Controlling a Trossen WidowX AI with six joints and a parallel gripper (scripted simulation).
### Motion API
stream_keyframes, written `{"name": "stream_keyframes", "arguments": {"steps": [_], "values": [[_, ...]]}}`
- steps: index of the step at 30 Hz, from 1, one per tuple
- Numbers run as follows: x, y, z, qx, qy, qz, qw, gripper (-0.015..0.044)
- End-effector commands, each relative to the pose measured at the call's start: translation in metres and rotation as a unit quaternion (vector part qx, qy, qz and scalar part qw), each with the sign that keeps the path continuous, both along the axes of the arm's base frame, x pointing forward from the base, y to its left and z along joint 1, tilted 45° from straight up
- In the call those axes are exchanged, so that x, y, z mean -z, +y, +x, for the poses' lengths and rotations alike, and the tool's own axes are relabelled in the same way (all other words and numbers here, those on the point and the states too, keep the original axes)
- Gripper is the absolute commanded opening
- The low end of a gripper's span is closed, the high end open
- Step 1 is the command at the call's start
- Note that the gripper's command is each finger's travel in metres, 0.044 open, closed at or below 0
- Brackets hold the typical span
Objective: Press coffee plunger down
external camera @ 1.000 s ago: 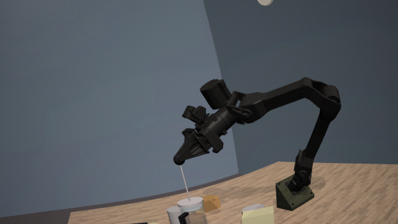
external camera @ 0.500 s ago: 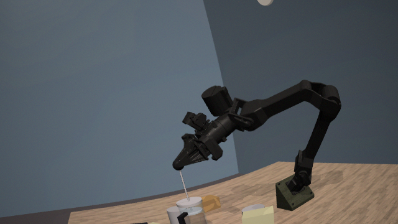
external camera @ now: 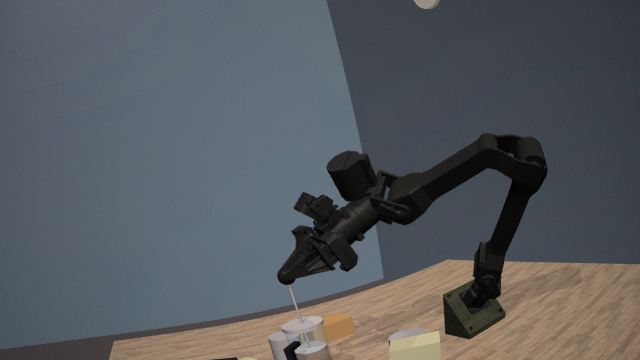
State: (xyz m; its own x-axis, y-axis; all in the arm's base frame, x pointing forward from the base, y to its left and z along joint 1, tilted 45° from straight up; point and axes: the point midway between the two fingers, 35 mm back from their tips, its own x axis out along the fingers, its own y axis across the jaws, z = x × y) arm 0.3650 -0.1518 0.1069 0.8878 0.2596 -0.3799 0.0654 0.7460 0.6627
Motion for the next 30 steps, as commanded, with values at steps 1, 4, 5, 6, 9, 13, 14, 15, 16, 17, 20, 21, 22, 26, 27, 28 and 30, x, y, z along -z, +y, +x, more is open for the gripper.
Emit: {"name": "stream_keyframes", "arguments": {"steps": [1,4,5,6,9,13,14,15,16,17,20,21,22,26,27,28,30], "values": [[0.027,0.024,-0.004,-0.017,0.029,0.025,0.999,0.0123],[0.031,0.028,-0.004,-0.017,0.029,0.025,0.999,0.0123],[0.032,0.029,-0.004,-0.017,0.029,0.025,0.999,0.0123],[0.033,0.030,-0.003,-0.017,0.029,0.026,0.999,0.0123],[0.036,0.034,-0.003,-0.017,0.028,0.026,0.999,0.0123],[0.040,0.039,-0.002,-0.017,0.027,0.026,0.999,0.0123],[0.041,0.040,-0.001,-0.017,0.027,0.026,0.999,0.0123],[0.042,0.041,-0.001,-0.017,0.027,0.027,0.999,0.0123],[0.043,0.042,0.000,-0.017,0.027,0.027,0.999,0.0123],[0.044,0.043,0.000,-0.017,0.027,0.027,0.999,0.0123],[0.045,0.045,0.003,-0.016,0.026,0.027,0.999,0.0123],[0.045,0.045,0.004,-0.016,0.026,0.027,0.999,0.0123],[0.045,0.045,0.004,-0.016,0.026,0.027,0.999,0.0123],[0.045,0.044,0.006,-0.017,0.026,0.027,0.999,0.0123],[0.045,0.044,0.007,-0.017,0.026,0.027,0.999,0.0123],[0.045,0.044,0.007,-0.017,0.026,0.027,0.999,0.0123],[0.045,0.043,0.008,-0.017,0.026,0.027,0.999,0.0123]]}}
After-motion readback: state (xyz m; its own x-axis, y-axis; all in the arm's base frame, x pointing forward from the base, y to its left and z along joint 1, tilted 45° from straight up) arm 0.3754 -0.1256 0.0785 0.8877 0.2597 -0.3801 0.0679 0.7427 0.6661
